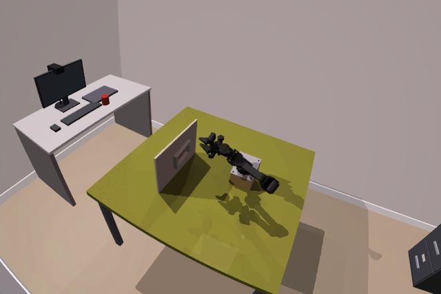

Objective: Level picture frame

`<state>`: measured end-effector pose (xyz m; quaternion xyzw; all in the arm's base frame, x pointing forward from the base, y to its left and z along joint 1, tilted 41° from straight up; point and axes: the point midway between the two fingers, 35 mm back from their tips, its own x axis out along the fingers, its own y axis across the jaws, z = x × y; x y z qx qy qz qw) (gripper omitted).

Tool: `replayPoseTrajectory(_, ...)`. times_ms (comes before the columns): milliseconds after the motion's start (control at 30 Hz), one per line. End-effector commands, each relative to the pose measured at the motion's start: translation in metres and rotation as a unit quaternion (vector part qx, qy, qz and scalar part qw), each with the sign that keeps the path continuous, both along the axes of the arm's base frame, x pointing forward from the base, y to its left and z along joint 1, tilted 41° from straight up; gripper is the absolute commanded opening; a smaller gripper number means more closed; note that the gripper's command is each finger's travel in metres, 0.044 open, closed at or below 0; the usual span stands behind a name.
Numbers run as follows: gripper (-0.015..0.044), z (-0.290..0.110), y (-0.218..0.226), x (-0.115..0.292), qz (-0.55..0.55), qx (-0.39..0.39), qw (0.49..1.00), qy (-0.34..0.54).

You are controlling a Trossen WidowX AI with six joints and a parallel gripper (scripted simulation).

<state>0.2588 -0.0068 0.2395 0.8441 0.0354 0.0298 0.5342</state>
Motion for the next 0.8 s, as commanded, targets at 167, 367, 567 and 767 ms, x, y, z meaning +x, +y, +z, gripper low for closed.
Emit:
replayPoseTrajectory(167,0.026,0.0,0.001,0.0,0.002,-0.002,1.0,0.0)
replayPoseTrajectory(367,0.026,-0.02,0.018,0.01,0.0,0.019,1.0,0.007)
replayPoseTrajectory(567,0.026,-0.056,0.053,0.011,-0.001,0.049,0.999,0.018)
replayPoseTrajectory(767,0.026,-0.086,0.08,-0.004,-0.003,0.071,0.997,0.028)
